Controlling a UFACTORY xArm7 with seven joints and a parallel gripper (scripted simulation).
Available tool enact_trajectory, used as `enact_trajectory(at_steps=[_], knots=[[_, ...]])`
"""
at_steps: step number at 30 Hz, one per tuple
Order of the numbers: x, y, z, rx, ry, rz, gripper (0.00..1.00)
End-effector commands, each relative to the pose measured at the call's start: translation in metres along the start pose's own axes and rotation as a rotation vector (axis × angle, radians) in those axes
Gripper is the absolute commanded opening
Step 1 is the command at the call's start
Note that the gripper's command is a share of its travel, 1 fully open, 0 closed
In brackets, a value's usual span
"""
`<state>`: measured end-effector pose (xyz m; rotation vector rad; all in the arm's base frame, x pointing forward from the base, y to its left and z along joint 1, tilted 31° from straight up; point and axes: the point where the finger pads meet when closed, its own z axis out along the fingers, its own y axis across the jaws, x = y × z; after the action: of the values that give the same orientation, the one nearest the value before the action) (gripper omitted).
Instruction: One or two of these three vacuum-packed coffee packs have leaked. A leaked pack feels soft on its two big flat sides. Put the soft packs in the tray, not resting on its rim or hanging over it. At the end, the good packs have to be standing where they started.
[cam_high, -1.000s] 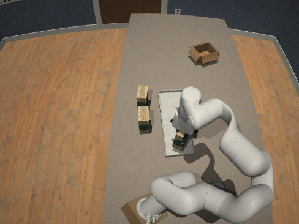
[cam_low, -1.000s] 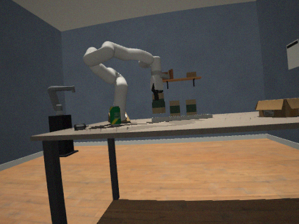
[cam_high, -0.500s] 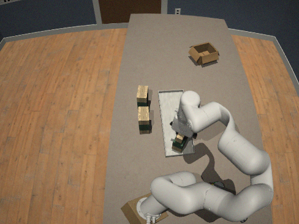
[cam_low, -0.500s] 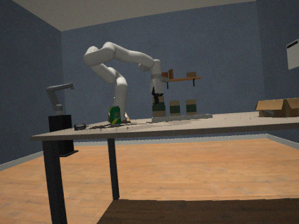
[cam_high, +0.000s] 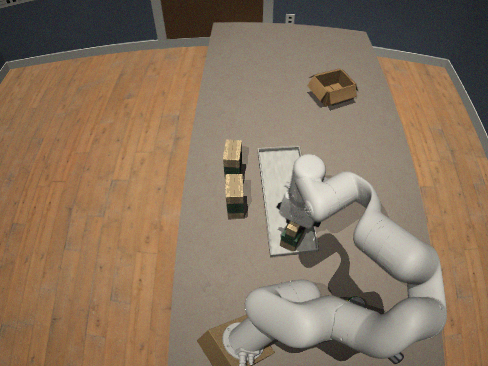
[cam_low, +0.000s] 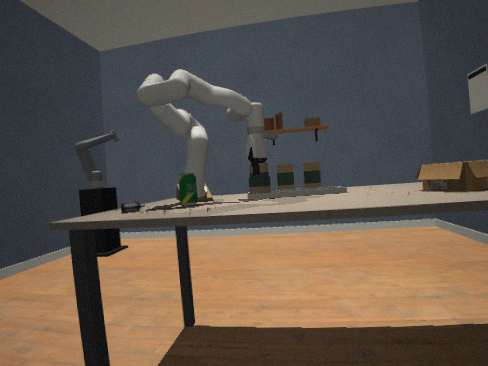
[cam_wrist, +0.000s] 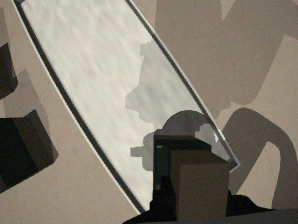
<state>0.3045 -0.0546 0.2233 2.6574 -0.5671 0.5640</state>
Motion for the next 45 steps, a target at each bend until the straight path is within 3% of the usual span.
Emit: enact_trajectory(at_steps=[1, 15, 16, 45], knots=[[0.0010, -0.0003, 0.0003, 0.001, 0.003, 0.000, 0.27], [0.0010, -0.0003, 0.0005, 0.001, 0.003, 0.000, 0.27], [0.0010, -0.0003, 0.0005, 0.001, 0.003, 0.000, 0.86], [0.0010, -0.0003, 0.0005, 0.001, 0.003, 0.000, 0.86]])
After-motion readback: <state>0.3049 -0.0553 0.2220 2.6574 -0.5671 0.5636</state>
